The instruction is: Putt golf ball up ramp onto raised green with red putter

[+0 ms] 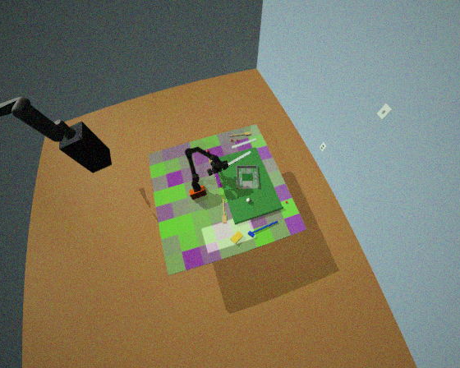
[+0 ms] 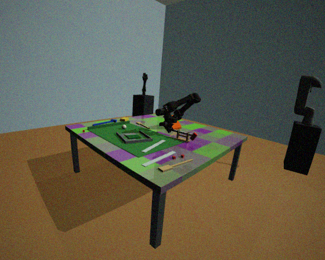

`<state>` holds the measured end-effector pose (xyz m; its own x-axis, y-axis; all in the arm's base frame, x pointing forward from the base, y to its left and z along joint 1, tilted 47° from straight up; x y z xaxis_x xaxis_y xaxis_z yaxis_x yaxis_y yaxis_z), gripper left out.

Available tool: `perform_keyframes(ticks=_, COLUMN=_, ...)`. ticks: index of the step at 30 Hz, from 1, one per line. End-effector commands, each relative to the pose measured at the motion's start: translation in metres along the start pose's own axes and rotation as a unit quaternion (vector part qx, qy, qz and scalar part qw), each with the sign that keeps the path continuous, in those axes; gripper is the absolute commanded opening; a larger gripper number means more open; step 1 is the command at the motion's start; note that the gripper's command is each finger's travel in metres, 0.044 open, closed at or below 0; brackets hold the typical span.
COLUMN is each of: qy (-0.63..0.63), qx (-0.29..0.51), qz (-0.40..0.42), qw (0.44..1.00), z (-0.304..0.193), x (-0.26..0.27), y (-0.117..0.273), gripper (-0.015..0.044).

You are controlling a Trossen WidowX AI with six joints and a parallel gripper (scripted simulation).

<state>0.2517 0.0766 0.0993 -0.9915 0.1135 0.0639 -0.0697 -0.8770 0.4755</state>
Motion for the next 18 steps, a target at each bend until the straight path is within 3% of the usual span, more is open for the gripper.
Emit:
perform_keyframes(ticks=1, qy=0.001, qx=0.0, qz=0.0, qw=1.0, z=0.0, x=0.0, y=0.0, gripper=0.0026)
perform_keyframes(ticks=9, qy=-0.002, qx=0.002, qz=-0.001, qw=1.0, z=0.001, x=-0.001, y=0.007, gripper=0.0)
perform_keyframes(ticks=18, qy=-0.018, qx=0.008, qz=-0.007, qw=1.0, z=0.009, x=-0.003, y=0.049, gripper=0.0)
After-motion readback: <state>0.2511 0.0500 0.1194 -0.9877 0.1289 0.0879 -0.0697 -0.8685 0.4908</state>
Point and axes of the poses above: the point midway between the two fingers, 35 mm back from their tips, its own y axis back along the fingers, its own x axis across the jaws, z = x × y, the point moved 2 cm from there along y, back along the fingers, and after that the axes turned 7 degrees about -y, right-handed, at the moved point
